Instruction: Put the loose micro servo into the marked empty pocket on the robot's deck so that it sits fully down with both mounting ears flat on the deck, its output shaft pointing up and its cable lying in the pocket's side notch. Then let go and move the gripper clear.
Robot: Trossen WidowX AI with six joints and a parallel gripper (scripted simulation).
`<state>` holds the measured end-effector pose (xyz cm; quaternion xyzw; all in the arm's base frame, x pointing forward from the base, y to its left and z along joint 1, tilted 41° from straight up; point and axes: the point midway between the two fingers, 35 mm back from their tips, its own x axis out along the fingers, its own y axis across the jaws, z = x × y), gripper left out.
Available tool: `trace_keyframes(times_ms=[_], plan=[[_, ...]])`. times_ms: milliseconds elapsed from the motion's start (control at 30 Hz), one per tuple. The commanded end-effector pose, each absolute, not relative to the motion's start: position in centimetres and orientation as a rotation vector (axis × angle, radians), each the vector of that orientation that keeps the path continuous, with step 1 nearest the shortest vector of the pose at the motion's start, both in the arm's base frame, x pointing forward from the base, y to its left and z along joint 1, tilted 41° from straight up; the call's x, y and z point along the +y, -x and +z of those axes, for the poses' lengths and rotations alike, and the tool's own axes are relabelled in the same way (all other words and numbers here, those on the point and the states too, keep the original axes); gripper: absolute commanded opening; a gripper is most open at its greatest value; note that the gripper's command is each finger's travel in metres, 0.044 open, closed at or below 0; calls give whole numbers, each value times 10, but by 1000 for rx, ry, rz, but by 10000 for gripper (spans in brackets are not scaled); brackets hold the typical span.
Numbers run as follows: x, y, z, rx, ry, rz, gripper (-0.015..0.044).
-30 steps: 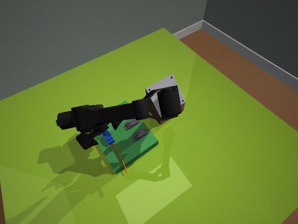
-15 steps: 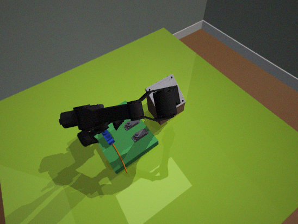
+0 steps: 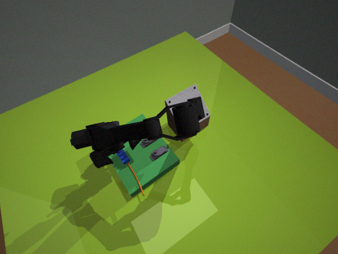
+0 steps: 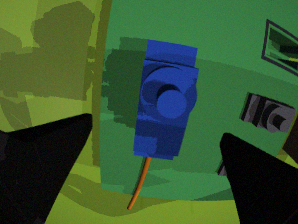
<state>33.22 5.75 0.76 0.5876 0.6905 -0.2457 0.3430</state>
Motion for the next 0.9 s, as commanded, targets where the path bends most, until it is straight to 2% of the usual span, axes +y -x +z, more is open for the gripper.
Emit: trace_keyframes(times_ms=[0,400,567,700,867], plan=[[61,-331,5,1797,-1533,-637,440],[61,-331,5,1797,-1533,-637,125],[61,-331,5,1797,-1533,-637,92],[53,-332,13,1797,-1532,-638,0],[43,-326,29,1797,-1532,-639,0]])
